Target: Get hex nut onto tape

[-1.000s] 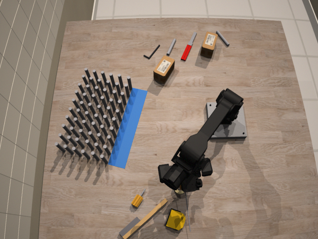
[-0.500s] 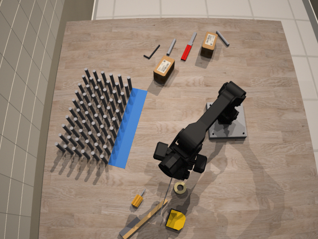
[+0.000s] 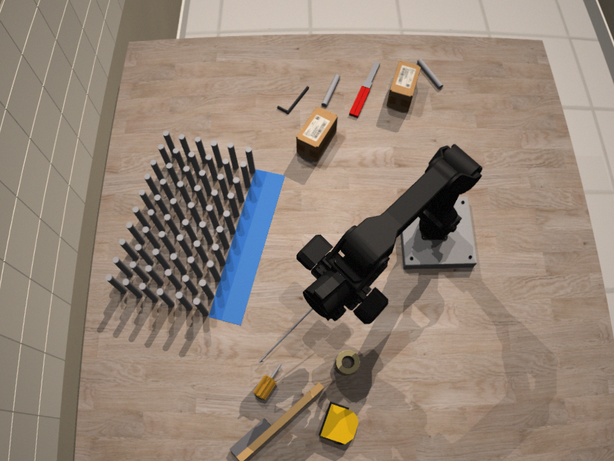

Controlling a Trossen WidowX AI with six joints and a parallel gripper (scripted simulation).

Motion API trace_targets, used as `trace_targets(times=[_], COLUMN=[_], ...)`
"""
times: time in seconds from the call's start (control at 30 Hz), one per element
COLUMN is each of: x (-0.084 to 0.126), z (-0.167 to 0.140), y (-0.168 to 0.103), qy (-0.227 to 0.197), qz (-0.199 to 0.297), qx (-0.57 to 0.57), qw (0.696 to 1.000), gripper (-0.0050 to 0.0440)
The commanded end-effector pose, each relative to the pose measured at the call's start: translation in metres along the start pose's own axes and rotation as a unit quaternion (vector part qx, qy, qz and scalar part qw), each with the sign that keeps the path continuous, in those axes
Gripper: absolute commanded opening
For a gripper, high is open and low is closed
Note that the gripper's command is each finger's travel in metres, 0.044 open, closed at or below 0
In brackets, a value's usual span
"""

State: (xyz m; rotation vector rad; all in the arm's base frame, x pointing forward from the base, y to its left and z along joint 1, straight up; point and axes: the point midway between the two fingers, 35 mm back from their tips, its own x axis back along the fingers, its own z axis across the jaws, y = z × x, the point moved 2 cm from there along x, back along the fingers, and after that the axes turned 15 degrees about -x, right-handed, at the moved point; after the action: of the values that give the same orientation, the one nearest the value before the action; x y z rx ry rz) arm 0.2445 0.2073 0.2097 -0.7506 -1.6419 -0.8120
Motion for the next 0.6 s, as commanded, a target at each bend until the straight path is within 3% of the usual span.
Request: trace_targets(times=[0.0, 0.37, 0.57], x=[0.010, 0.008, 0.006], z=[-0.015, -0.045, -0.064], y=[-0.006, -0.022, -0.035], qy=[-0.016, -0.061, -0.091], qz=[-0.024, -0.033, -0.045], qx=[-0.065, -0.213, -0.309], qw=[0.997, 0.975, 0.946], gripper=[-0.0050, -0.0050, -0.0050])
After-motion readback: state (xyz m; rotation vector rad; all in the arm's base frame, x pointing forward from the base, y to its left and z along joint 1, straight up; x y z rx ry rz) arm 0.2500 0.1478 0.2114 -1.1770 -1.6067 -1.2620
